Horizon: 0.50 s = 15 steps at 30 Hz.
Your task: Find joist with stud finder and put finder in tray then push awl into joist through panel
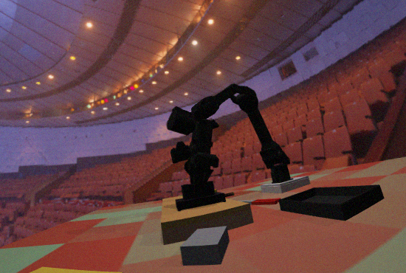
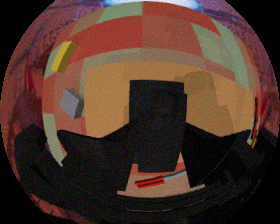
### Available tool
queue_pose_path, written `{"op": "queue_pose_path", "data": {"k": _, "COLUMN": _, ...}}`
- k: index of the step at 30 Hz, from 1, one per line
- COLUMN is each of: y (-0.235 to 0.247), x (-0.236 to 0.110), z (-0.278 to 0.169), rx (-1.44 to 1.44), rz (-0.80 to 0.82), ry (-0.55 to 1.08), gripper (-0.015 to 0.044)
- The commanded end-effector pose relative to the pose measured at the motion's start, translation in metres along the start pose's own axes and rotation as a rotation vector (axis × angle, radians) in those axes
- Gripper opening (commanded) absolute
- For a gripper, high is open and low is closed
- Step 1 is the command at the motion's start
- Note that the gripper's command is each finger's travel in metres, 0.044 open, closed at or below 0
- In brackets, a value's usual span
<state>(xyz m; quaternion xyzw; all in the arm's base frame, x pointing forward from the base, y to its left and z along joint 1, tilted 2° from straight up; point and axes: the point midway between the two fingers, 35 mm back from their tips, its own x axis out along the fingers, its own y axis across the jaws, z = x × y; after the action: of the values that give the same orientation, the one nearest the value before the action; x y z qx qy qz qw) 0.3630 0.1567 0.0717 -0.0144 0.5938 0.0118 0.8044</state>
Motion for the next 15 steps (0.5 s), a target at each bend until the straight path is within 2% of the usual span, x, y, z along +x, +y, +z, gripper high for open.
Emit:
{"op": "queue_pose_path", "data": {"k": 1, "y": 0.012, "x": 0.0, "z": 0.0, "rx": -0.002, "rz": 0.006, "ry": 0.003, "gripper": 0.0}}
{"op": "queue_pose_path", "data": {"k": 15, "y": 0.041, "x": 0.0, "z": 0.0, "rx": -0.001, "rz": 0.009, "ry": 0.003, "gripper": 0.0}}
